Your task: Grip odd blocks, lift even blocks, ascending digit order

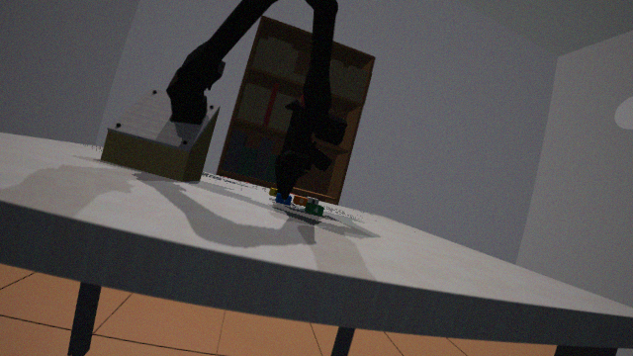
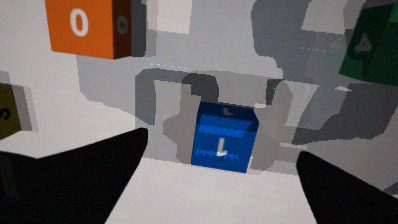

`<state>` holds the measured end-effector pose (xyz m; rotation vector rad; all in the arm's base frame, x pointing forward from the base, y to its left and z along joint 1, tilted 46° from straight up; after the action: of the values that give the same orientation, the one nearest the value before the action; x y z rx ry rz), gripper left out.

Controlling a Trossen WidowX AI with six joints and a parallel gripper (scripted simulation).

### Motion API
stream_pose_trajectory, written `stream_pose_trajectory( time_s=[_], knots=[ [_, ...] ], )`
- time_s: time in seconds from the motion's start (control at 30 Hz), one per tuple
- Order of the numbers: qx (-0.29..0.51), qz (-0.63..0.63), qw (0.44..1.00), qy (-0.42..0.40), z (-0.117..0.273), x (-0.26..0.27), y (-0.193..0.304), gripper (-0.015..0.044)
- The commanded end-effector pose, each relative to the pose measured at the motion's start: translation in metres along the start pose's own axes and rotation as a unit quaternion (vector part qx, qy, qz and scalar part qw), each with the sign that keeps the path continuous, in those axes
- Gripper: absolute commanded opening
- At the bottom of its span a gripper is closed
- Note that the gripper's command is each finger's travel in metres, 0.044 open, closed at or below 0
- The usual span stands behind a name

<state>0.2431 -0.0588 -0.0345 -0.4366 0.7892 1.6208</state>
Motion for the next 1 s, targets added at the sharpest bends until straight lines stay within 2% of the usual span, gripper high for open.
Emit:
stream_pose_trajectory(
  time_s=[0.0, 0.13, 0.23, 0.4, 0.5, 0.77, 0.97],
  knots=[
    [-0.005, -0.004, 1.0, -0.001, 0.024, 0.0, -0.002, 0.04],
    [-0.006, -0.003, 1.0, -0.001, 0.032, 0.0, -0.002, 0.04],
    [-0.007, 0.005, 1.0, 0.0, 0.045, 0.0, -0.003, 0.0321],
    [-0.008, 0.004, 1.0, -0.002, 0.102, 0.0, -0.002, 0.019],
    [-0.007, -0.003, 1.0, -0.002, 0.114, 0.0, -0.001, 0.012],
    [-0.007, -0.003, 1.0, -0.002, 0.114, 0.002, -0.002, 0.012],
    [-0.01, -0.002, 1.0, -0.008, 0.121, 0.072, -0.032, 0.012]
  ],
)
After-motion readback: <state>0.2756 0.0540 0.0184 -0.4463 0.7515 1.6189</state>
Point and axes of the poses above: the point midway between the two fingers, 35 mm back from their tips, its own z axis back along the fingers, its own x axis across the jaws, y = z × x, the point moved 6 cm from there along z, back along the fingers, and after that the axes turned 14 degrees about z, right-handed, at the moved point
